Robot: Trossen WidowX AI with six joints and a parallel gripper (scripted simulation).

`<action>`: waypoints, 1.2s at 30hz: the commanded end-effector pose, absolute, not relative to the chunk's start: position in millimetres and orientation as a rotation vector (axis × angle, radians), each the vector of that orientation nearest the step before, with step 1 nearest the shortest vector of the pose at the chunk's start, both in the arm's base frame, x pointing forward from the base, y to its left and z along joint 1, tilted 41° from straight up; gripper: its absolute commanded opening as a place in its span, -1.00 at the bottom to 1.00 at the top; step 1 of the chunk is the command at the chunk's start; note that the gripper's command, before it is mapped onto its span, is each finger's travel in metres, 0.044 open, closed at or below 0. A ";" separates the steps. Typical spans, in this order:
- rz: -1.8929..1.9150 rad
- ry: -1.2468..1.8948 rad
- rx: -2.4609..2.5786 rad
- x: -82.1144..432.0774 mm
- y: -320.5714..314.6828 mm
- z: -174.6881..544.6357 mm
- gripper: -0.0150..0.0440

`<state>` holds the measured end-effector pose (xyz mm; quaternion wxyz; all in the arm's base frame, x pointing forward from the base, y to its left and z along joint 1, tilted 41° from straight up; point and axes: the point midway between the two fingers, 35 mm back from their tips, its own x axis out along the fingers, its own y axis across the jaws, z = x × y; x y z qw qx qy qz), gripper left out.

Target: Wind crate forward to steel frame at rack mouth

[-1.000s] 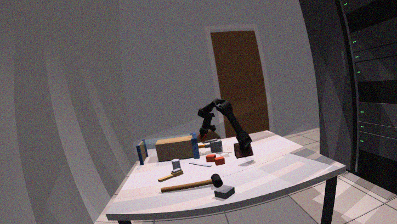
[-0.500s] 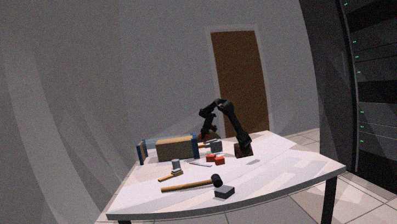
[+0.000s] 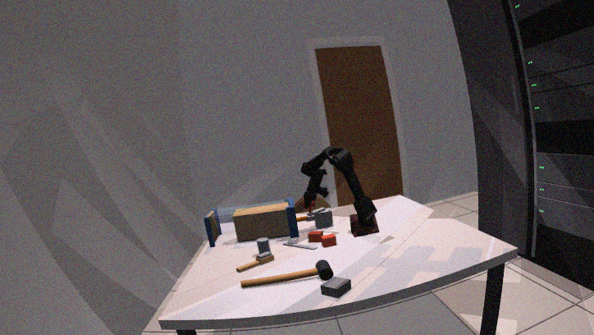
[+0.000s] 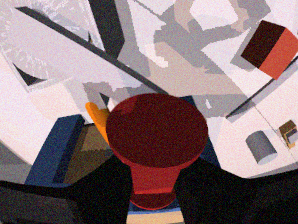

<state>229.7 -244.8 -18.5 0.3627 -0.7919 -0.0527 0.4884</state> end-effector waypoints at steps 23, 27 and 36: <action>1.267 -0.139 -2.011 194.1 -220.7 -7.6 -0.49; 1.267 -0.139 -2.010 188.6 -218.5 -6.7 -0.49; 1.268 -0.138 -2.009 175.4 -214.4 -5.5 -0.49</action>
